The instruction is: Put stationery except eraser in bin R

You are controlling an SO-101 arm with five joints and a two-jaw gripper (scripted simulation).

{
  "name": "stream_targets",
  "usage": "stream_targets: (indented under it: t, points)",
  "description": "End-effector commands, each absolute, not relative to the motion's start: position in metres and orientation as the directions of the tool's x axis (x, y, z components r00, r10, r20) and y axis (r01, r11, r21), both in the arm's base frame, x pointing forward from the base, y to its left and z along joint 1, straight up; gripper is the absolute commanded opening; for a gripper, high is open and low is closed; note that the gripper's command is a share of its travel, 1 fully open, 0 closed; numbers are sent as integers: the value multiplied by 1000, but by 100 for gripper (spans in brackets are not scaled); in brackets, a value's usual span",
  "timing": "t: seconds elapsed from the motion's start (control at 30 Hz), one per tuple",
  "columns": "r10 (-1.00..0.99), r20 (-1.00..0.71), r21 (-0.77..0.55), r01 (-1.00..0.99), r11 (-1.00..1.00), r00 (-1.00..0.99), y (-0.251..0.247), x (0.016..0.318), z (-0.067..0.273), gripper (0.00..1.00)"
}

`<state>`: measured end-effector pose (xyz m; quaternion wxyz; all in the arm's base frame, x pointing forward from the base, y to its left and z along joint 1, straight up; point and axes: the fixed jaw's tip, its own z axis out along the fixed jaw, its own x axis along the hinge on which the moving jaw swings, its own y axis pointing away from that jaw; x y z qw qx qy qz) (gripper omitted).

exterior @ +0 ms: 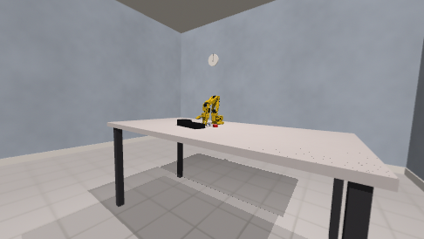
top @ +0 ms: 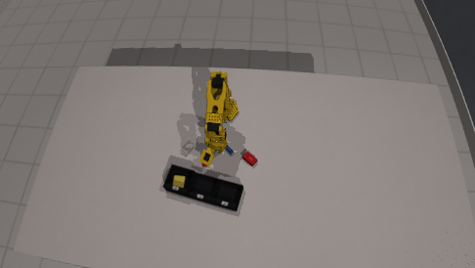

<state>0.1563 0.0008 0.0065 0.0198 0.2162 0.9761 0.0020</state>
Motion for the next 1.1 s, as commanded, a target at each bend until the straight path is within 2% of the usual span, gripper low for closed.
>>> stream_targets:
  t: [0.0, 0.27, 0.53, 0.87, 1.07]
  points:
    - [420, -39, 17, 420, 907, -907, 2, 157, 4, 22]
    - [420, -39, 17, 420, 907, -907, 2, 157, 4, 22]
    - [420, -39, 17, 420, 907, -907, 2, 157, 4, 17]
    - [420, -39, 17, 420, 907, -907, 2, 157, 4, 3]
    - [420, -39, 17, 420, 907, -907, 2, 157, 4, 0]
